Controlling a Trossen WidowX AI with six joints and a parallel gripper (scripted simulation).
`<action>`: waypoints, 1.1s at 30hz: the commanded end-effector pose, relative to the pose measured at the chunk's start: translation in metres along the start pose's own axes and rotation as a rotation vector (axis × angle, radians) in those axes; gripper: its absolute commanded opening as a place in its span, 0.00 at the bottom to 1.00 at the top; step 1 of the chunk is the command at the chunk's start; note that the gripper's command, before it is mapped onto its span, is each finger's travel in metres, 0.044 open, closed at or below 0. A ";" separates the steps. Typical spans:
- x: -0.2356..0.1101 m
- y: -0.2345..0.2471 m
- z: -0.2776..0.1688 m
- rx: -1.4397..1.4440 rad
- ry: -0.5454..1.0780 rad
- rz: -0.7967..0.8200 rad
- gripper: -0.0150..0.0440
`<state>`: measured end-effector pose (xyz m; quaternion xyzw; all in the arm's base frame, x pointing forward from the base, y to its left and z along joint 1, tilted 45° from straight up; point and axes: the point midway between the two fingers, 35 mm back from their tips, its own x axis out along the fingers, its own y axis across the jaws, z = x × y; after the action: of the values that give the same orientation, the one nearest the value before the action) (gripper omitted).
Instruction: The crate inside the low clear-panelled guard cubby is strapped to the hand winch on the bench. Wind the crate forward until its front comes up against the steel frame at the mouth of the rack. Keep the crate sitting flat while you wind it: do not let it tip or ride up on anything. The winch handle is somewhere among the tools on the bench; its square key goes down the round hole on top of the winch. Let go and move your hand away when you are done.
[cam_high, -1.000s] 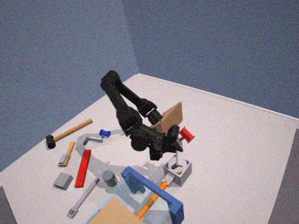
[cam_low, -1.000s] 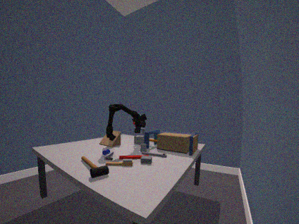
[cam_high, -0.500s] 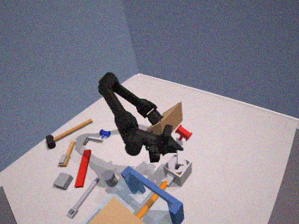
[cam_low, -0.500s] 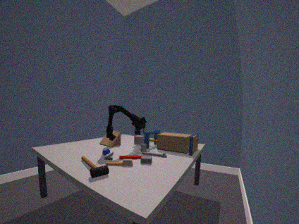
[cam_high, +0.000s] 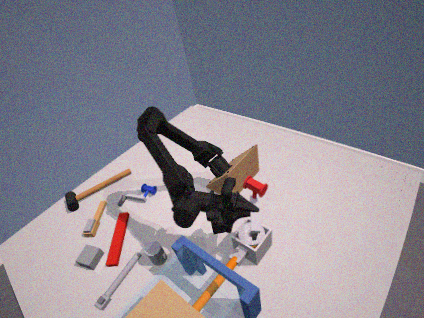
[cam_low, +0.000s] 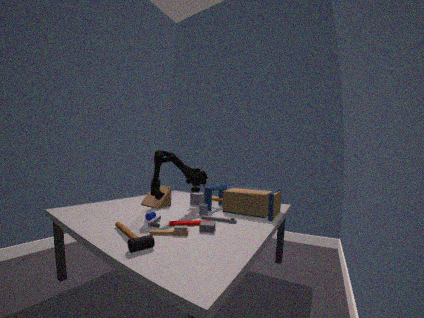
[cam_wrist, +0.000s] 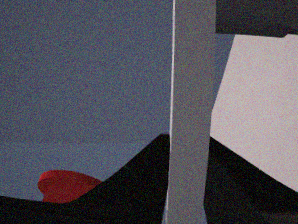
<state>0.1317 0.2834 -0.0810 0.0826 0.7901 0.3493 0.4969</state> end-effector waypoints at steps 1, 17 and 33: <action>0.000 0.001 -0.001 -0.008 0.004 0.076 0.25; -0.005 -0.004 -0.011 0.001 0.001 0.093 0.25; -0.017 -0.018 -0.044 0.009 -0.002 0.111 0.25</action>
<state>0.1081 0.2400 -0.0664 0.1193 0.7887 0.3651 0.4800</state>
